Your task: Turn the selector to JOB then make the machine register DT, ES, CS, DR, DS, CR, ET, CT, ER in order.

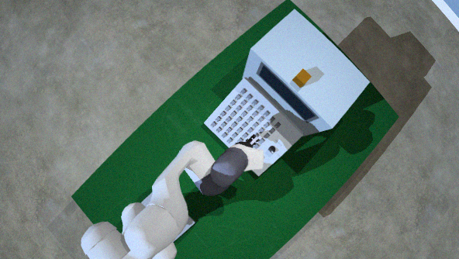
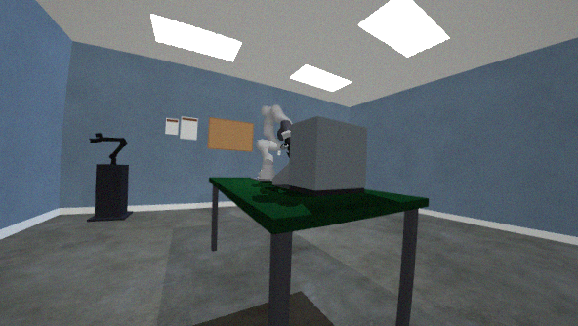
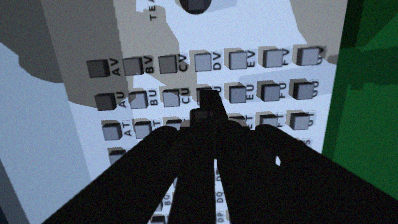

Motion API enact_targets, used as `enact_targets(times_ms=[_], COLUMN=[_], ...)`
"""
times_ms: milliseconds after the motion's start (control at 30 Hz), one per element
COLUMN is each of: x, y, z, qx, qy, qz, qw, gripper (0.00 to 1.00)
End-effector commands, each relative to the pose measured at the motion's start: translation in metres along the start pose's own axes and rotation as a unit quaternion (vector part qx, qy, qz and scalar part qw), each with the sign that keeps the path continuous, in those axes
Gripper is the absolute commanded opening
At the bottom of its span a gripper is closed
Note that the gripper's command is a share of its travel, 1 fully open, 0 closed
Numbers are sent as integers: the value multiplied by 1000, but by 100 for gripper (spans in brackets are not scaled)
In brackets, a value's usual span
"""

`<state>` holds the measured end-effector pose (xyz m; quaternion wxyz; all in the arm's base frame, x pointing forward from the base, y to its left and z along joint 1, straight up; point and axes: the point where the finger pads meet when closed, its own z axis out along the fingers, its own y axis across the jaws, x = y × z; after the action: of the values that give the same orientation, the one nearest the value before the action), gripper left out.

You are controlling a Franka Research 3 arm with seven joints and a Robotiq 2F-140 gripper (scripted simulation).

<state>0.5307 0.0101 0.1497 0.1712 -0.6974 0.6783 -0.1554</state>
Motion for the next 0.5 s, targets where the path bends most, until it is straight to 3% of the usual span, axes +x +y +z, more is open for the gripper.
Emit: enact_targets(times_ms=[0, 467], x=[0, 0], y=[-2, -2], z=[5, 16], qx=[5, 5], qy=[-5, -5], qz=[-22, -22], qw=[1000, 1000], gripper=[10, 10])
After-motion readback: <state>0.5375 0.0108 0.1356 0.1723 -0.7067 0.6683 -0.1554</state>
